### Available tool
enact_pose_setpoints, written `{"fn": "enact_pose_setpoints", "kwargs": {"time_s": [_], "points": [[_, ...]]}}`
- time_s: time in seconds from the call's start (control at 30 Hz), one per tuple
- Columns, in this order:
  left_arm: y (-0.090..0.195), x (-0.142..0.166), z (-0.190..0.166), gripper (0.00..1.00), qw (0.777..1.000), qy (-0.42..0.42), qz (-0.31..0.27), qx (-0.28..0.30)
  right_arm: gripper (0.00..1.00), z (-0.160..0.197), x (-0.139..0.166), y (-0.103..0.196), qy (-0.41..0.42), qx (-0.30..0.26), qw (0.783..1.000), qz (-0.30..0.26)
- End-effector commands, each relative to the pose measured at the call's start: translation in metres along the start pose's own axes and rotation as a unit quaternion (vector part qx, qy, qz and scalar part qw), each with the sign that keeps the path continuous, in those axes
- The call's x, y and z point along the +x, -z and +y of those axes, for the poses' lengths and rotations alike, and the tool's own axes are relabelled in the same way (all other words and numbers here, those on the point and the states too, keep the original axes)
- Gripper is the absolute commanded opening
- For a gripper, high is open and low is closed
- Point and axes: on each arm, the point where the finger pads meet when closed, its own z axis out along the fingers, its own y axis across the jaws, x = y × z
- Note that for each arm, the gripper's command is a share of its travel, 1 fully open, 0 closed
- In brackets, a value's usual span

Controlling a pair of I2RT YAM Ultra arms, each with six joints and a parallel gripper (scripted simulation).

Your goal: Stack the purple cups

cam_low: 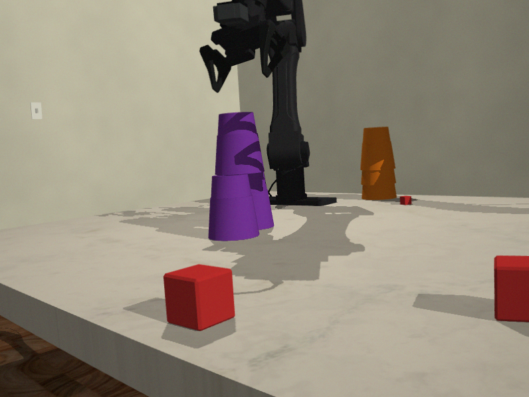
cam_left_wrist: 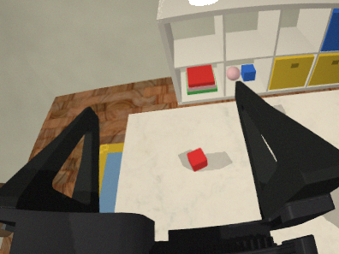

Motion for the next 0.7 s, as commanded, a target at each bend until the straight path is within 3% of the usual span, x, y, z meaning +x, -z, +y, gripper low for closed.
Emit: {"fn": "enact_pose_setpoints", "kwargs": {"time_s": [0.0,0.17,0.27,0.47,0.53,0.67], "points": [[-0.002,0.000,0.002,1.00,1.000,-0.005,0.009,0.002,1.00,0.005,-0.012,0.014,-0.001,-0.009,0.999,-0.040],[-0.002,0.000,0.002,1.00,1.000,-0.005,0.009,0.002,1.00,0.003,-0.012,0.012,-0.004,-0.006,0.999,-0.037],[-0.002,0.000,0.002,1.00,1.000,-0.005,0.009,0.001,1.00,-0.001,-0.026,0.015,0.008,0.002,0.997,-0.073],[0.000,-0.001,0.001,1.00,1.000,-0.005,0.003,0.001,1.00,-0.026,-0.062,0.049,0.020,0.024,0.979,-0.200],[0.000,-0.001,0.001,1.00,1.000,-0.005,0.003,0.001,1.00,-0.026,-0.062,0.049,0.020,0.024,0.979,-0.200],[0.000,-0.001,0.001,1.00,1.000,-0.005,0.003,0.001,1.00,-0.042,-0.085,0.076,0.029,0.035,0.956,-0.290]]}}
